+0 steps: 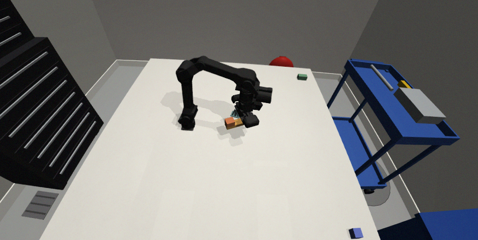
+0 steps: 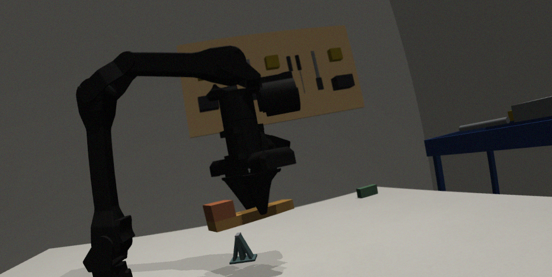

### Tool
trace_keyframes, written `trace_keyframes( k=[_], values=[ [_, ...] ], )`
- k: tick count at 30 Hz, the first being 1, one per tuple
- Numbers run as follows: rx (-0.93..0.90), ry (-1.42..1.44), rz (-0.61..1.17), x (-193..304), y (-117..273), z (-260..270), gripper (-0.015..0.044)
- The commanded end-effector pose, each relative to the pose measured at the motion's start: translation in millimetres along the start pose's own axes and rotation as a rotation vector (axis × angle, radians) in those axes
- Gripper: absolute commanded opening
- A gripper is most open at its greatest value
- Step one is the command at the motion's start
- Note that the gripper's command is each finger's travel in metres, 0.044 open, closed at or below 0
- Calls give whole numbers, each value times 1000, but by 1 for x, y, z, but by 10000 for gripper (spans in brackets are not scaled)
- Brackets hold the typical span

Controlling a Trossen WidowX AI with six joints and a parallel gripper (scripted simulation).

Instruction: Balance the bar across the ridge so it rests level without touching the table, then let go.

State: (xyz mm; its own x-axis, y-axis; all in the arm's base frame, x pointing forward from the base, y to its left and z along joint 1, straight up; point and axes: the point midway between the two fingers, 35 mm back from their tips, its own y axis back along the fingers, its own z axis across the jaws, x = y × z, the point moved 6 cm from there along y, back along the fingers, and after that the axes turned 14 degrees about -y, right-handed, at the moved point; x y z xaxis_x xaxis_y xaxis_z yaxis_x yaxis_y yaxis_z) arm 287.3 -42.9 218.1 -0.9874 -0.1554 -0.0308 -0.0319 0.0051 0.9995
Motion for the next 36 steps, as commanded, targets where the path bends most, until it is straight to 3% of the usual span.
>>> trace_keyframes(
  k=[1, 36],
  values=[
    [-2, -56, 0, -5, 0, 12, 0],
    [-15, -653, 4, -17, 2, 136, 0]
  ],
)
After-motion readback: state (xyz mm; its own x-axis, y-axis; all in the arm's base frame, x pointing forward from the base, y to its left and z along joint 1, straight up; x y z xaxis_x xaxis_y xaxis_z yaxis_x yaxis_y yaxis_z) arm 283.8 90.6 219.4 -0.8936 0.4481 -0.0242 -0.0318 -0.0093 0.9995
